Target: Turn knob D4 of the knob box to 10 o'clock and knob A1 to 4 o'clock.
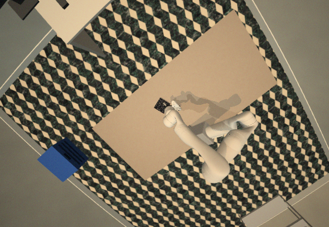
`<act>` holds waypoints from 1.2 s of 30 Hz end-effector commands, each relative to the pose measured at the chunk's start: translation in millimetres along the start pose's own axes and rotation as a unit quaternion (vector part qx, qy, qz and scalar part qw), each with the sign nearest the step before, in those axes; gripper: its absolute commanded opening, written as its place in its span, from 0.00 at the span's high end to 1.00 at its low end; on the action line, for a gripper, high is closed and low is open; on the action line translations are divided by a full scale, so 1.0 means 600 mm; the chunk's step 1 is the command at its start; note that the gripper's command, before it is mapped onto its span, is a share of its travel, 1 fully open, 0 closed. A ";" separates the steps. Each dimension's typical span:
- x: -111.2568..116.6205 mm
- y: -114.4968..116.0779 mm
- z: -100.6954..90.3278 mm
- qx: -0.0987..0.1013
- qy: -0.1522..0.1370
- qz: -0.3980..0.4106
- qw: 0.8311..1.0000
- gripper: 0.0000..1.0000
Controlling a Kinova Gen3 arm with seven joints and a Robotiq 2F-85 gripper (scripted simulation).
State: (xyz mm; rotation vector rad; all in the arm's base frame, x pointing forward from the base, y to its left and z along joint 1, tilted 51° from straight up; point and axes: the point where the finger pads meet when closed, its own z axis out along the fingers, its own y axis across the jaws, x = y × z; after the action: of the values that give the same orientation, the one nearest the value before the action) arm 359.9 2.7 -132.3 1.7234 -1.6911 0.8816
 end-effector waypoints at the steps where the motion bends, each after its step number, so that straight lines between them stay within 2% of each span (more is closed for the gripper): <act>1: -0.001 -0.001 -0.001 0.001 -0.001 0.000 1.000 0.81; 22: -0.001 -0.001 0.000 0.001 -0.001 0.000 1.000 0.81; 36: -0.001 -0.001 0.016 0.001 -0.001 0.000 1.000 0.81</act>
State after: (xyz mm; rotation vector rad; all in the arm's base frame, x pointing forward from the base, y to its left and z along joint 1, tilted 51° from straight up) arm 361.0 -2.9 -138.2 1.7273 -1.6913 0.8822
